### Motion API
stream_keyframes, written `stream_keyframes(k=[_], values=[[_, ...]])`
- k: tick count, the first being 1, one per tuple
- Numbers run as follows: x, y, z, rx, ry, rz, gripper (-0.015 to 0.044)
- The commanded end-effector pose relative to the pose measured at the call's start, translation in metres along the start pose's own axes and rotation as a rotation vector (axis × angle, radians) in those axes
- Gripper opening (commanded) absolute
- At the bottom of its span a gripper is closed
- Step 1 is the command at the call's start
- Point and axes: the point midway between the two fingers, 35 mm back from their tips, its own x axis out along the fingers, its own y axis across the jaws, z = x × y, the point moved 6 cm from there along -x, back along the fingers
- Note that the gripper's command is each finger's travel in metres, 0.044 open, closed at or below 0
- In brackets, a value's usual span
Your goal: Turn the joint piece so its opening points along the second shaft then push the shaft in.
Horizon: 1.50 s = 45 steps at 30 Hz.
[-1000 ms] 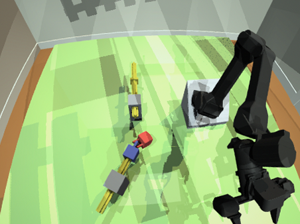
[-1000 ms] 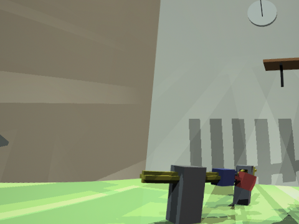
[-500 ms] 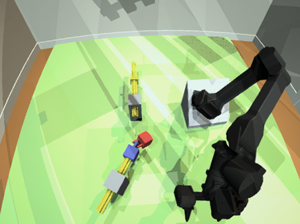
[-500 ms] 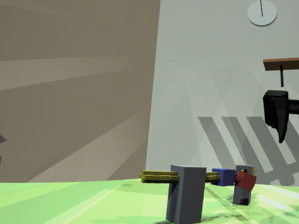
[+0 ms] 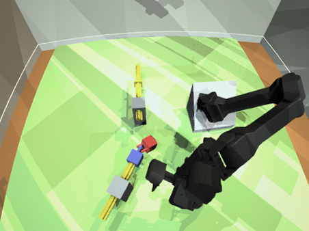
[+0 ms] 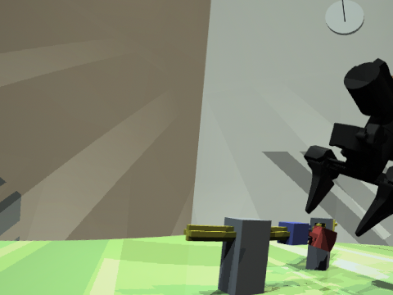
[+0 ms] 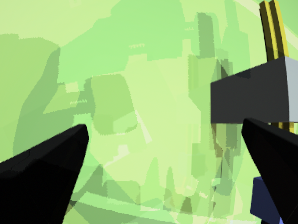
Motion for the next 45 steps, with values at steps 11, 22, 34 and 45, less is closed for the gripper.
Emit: stream_keyframes(k=[11, 22, 34, 45], values=[[-0.016, -0.072, -0.061, 0.277, 0.346, -0.153, 0.044], [-0.052, -0.102, -0.103, 0.59, 0.507, -0.169, 0.044], [-0.098, -0.111, -0.132, 0.977, 0.524, -0.1, 0.044], [-0.115, -0.112, -0.138, 1.102, 0.487, -0.05, 0.044]])
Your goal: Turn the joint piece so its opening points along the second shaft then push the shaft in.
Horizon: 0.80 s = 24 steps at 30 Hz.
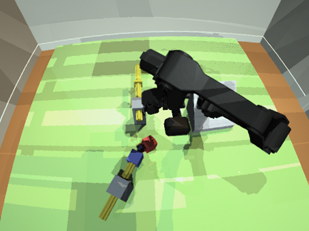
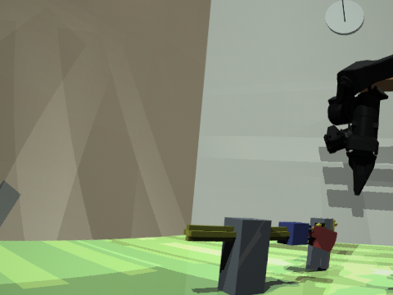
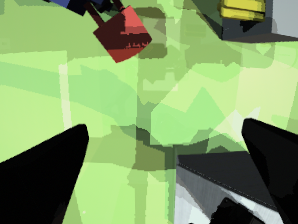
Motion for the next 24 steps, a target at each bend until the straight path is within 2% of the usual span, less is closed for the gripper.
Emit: stream_keyframes(k=[1, 16, 24], values=[[0.0, 0.0, 0.0, -0.035, 0.009, 0.012, 0.044], [0.022, 0.001, 0.01, -0.515, 0.113, 0.011, 0.044], [0.024, 0.001, 0.01, -0.536, 0.117, 0.012, 0.044]])
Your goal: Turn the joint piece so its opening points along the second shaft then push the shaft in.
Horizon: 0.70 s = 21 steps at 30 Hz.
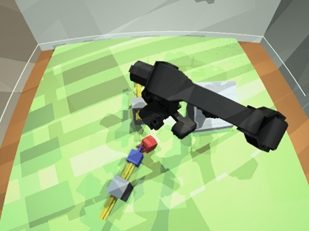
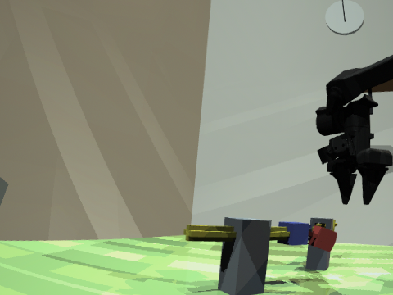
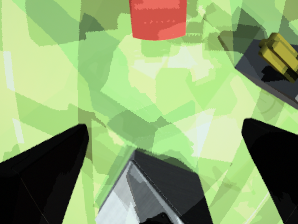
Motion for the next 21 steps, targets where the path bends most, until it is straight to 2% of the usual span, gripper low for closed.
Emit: stream_keyframes(k=[1, 17, 21], values=[[0.004, -0.001, 0.0, -0.018, 0.007, -0.002, 0.044], [0.073, -0.001, 0.0, -0.019, 0.004, -0.002, 0.044], [0.079, 0.0, -0.001, -0.02, 0.003, 0.001, 0.044]])
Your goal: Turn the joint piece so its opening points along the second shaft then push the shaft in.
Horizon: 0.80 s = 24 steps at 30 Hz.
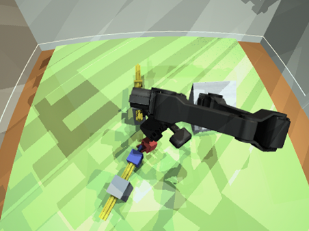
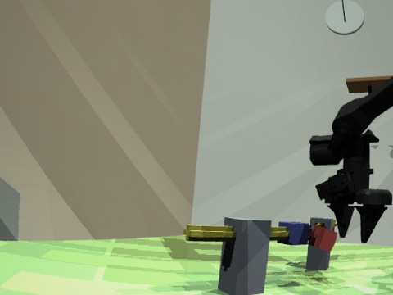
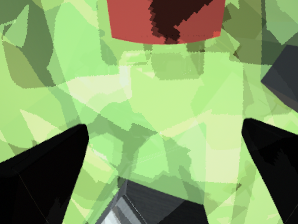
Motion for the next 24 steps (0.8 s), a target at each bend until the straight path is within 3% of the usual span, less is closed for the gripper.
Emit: stream_keyframes(k=[1, 17, 24], values=[[0.007, 0.001, 0.0, 0.004, -0.005, 0.004, 0.044], [0.007, 0.002, 0.066, 0.002, -0.008, 0.003, 0.044], [0.012, 0.002, 0.07, 0.002, -0.008, 0.003, 0.044]])
